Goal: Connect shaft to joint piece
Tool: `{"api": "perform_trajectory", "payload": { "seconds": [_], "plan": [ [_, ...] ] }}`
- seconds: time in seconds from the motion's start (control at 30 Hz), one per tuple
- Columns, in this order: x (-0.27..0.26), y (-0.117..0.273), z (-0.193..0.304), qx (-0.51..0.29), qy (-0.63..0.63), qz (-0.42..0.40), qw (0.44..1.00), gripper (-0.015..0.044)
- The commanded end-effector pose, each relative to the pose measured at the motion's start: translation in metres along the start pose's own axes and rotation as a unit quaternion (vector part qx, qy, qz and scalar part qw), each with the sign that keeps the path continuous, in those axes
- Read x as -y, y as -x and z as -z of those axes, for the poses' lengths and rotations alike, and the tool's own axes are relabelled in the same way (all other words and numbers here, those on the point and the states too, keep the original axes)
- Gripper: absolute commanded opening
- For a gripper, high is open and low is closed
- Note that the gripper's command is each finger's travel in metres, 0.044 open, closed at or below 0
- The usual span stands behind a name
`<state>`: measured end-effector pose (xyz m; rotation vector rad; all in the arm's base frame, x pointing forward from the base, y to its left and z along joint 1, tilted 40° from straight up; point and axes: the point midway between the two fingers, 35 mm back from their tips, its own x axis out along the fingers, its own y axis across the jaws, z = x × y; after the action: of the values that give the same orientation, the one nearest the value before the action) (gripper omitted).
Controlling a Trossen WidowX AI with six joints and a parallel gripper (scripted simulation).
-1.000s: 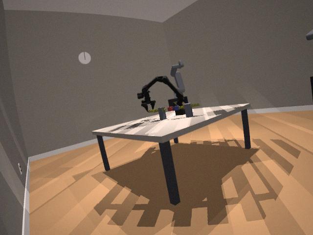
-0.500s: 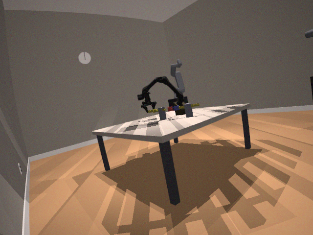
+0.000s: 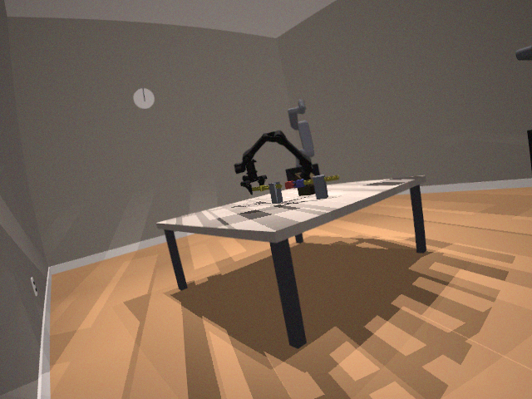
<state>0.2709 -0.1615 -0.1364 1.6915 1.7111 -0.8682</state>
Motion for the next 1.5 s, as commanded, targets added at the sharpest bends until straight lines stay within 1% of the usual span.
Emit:
{"api": "perform_trajectory", "payload": {
  "seconds": [0.0,0.33,0.7,0.73,0.77,0.97,1.3,1.47],
  "plan": [
    [0.0008,-0.0047,0.0009,-0.005,-0.003,0.001,1.000,0.0361],
    [0.0008,-0.0047,0.0009,-0.005,-0.003,0.001,1.000,0.0102],
    [0.0008,-0.0047,0.0009,-0.005,-0.003,0.001,1.000,0.0102],
    [0.0008,-0.0047,0.0009,-0.005,-0.003,0.001,1.000,0.0076],
    [0.0008,-0.0047,0.0009,-0.005,-0.003,0.001,1.000,0.0067],
    [0.0007,-0.0049,0.0009,-0.005,-0.003,-0.001,1.000,0.0067],
    [0.0002,-0.0061,-0.0027,-0.005,-0.004,-0.037,0.999,0.0067],
    [0.0011,-0.0039,-0.0037,-0.003,-0.002,-0.029,1.000,0.0034]
  ]
}}
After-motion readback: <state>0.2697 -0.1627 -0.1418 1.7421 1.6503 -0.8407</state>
